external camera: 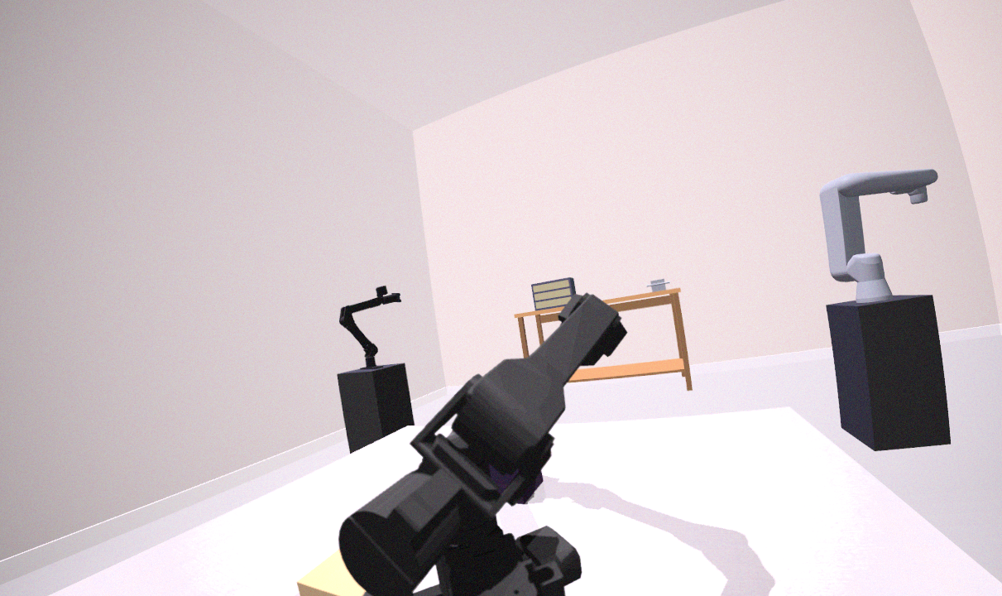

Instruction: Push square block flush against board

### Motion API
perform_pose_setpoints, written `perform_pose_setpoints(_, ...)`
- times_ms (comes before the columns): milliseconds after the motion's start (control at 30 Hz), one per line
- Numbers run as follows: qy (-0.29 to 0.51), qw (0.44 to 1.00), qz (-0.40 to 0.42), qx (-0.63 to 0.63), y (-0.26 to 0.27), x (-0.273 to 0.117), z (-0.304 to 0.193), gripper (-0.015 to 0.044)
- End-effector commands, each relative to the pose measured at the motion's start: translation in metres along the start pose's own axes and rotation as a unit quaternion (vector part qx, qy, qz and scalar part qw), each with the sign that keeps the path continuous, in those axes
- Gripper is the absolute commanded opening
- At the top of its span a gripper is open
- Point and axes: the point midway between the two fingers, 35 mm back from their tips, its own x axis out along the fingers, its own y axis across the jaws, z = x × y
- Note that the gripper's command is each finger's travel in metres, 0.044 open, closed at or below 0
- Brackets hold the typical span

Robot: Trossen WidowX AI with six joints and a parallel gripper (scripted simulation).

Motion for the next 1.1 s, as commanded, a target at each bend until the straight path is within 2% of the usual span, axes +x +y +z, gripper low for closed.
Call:
perform_pose_setpoints(0, -0.003, 0.997, 0.000, 0.076, -0.011, -0.002, -0.003, 0.0000)
perform_pose_setpoints(600, -0.004, 0.928, 0.004, 0.373, -0.051, -0.003, -0.023, 0.0000)
perform_pose_setpoints(800, -0.004, 0.923, 0.004, 0.384, -0.053, -0.003, -0.024, 0.0000)
perform_pose_setpoints(867, -0.004, 0.923, 0.004, 0.384, -0.053, 0.009, -0.024, 0.0000)
perform_pose_setpoints(967, -0.005, 0.923, 0.005, 0.384, -0.052, 0.049, -0.023, 0.0000)
perform_pose_setpoints(1067, -0.005, 0.923, 0.005, 0.384, -0.052, 0.052, -0.023, 0.0000)
